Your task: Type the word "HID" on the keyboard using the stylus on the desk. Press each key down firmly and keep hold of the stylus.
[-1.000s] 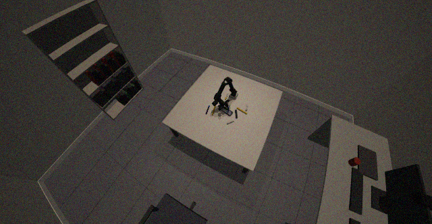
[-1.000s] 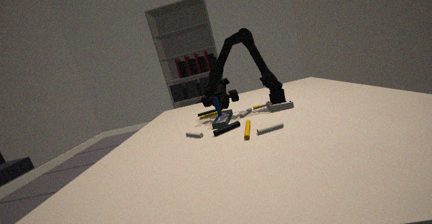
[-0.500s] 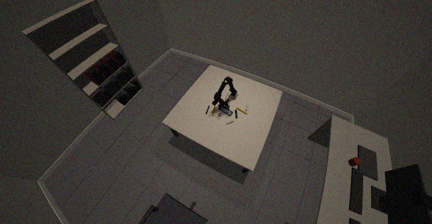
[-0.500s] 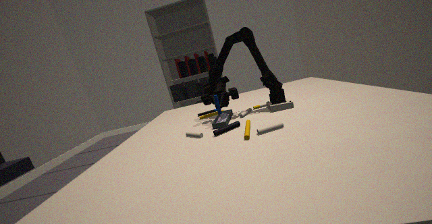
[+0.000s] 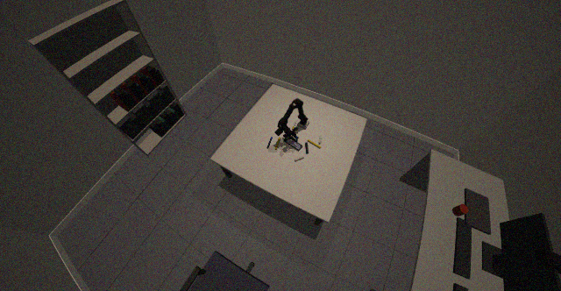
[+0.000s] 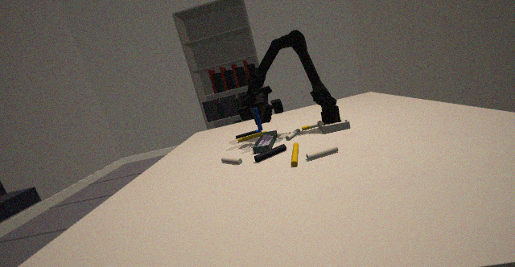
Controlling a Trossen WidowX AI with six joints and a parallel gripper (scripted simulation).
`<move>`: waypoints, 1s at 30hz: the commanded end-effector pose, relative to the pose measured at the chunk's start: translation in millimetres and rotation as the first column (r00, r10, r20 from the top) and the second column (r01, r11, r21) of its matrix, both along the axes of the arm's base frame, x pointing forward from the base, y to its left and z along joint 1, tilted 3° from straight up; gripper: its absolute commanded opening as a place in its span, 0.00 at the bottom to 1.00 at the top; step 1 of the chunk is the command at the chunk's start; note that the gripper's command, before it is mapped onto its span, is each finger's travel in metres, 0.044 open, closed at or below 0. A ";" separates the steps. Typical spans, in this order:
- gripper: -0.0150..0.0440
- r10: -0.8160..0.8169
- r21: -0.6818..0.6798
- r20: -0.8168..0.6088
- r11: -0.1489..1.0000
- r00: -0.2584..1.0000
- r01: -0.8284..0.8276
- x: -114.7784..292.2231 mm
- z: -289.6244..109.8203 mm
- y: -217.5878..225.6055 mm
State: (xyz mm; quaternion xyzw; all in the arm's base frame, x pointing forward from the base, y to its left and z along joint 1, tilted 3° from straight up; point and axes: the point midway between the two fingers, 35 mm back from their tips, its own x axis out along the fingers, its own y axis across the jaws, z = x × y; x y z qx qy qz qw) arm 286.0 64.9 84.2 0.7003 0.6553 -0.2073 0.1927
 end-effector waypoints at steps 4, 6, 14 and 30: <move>0.25 -0.003 -0.008 0.000 1.000 1.000 0.003 4.6 1.1 -15.5; 0.25 -0.004 -0.012 -0.001 1.000 1.000 0.004 6.9 1.9 -25.4; 0.25 -0.004 -0.013 -0.004 1.000 1.000 0.004 12.2 6.6 -66.3; 0.25 -0.001 -0.004 -0.005 1.000 1.000 0.001 11.6 -9.6 -90.1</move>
